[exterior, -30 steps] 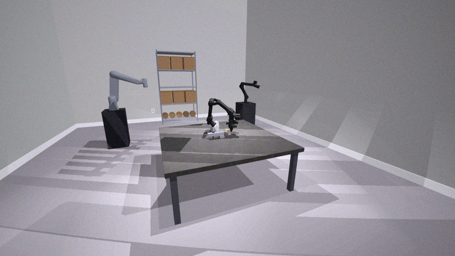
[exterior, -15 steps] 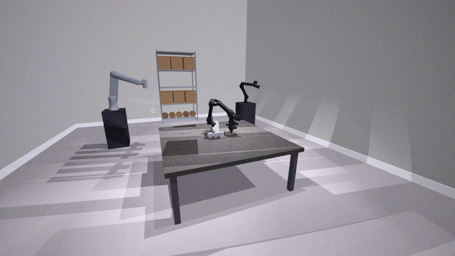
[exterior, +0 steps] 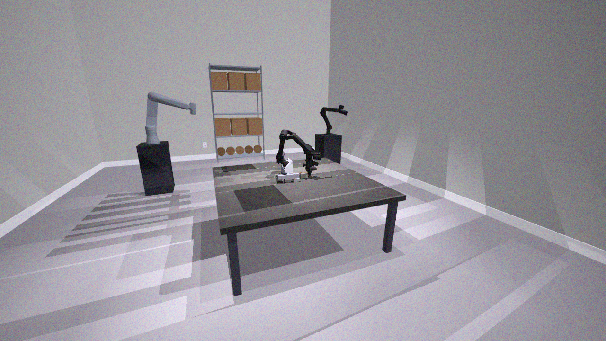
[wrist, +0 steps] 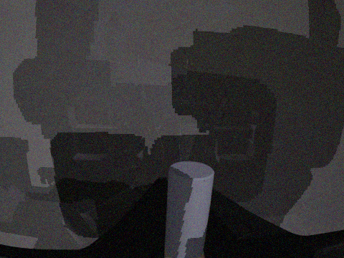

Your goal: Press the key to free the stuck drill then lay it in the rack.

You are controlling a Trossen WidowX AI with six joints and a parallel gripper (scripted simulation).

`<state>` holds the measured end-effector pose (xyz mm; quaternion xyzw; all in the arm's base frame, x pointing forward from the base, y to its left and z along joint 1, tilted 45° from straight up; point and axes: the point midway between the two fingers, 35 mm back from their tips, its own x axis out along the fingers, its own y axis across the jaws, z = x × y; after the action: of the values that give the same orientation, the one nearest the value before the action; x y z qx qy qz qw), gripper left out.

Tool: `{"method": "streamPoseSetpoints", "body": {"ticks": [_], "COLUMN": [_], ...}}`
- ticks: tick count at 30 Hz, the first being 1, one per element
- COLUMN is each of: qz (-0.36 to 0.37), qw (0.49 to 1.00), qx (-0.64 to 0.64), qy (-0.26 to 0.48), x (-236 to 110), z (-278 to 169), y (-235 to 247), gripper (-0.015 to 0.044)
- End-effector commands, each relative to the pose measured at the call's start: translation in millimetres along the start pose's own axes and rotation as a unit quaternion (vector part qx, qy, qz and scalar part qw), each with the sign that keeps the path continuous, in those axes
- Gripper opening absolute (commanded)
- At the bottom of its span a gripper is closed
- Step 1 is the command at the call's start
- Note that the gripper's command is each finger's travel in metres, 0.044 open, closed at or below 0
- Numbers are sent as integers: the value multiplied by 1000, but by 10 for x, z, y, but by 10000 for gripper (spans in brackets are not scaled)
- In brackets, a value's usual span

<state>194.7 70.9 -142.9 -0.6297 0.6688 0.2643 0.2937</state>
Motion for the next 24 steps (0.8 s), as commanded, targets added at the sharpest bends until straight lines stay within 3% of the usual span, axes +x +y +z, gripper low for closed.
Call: {"method": "streamPoseSetpoints", "body": {"ticks": [1, 3, 20, 24], "qz": [1, 1, 0, 1], "qw": [1000, 1000, 1000, 1000], "qx": [0, 0, 0, 0], "qy": [7, 7, -1, 5], "x": [67, 69, 7, -191], "z": [-40, -43, 1, 2], "y": [4, 5, 4, 10], "gripper": [0, 0, 440, 440]}}
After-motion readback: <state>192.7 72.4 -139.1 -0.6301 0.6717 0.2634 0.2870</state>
